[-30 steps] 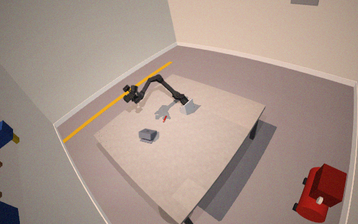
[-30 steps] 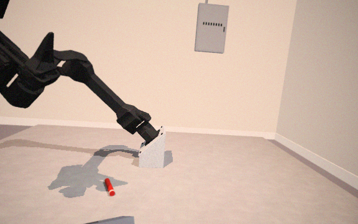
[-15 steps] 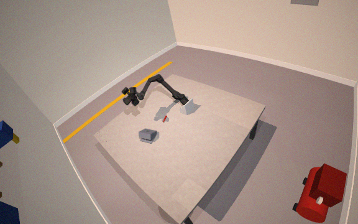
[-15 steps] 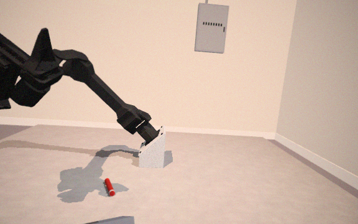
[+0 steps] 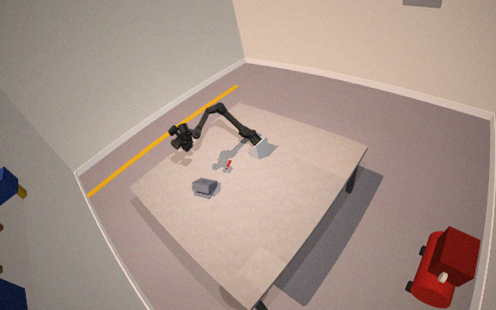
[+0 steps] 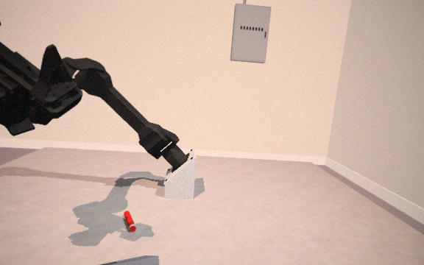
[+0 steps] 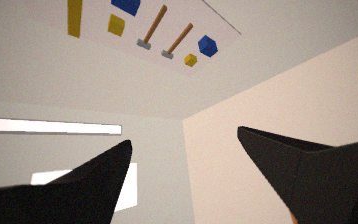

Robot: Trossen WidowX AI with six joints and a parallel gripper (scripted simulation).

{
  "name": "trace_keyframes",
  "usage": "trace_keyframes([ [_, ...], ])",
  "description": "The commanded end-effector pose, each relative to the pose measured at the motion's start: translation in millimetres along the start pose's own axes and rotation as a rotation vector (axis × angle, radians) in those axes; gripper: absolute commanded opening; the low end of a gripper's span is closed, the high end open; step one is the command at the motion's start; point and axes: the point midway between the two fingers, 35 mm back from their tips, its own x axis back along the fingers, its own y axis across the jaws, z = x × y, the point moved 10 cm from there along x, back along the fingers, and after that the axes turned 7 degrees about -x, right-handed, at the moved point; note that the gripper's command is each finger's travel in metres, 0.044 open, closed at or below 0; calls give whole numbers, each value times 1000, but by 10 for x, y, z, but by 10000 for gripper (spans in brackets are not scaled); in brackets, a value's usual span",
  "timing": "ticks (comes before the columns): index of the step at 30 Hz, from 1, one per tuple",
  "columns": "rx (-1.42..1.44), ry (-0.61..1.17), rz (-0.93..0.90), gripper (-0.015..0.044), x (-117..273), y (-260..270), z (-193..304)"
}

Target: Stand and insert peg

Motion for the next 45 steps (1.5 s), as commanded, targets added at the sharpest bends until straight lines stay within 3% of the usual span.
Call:
trace_keyframes([
  [1,8,-58,11,440,-36,-85,-21],
  [22,76,-339,186,440,-144,-547,-95],
  [45,224,-543,578,440,-117,-1097,-42],
])
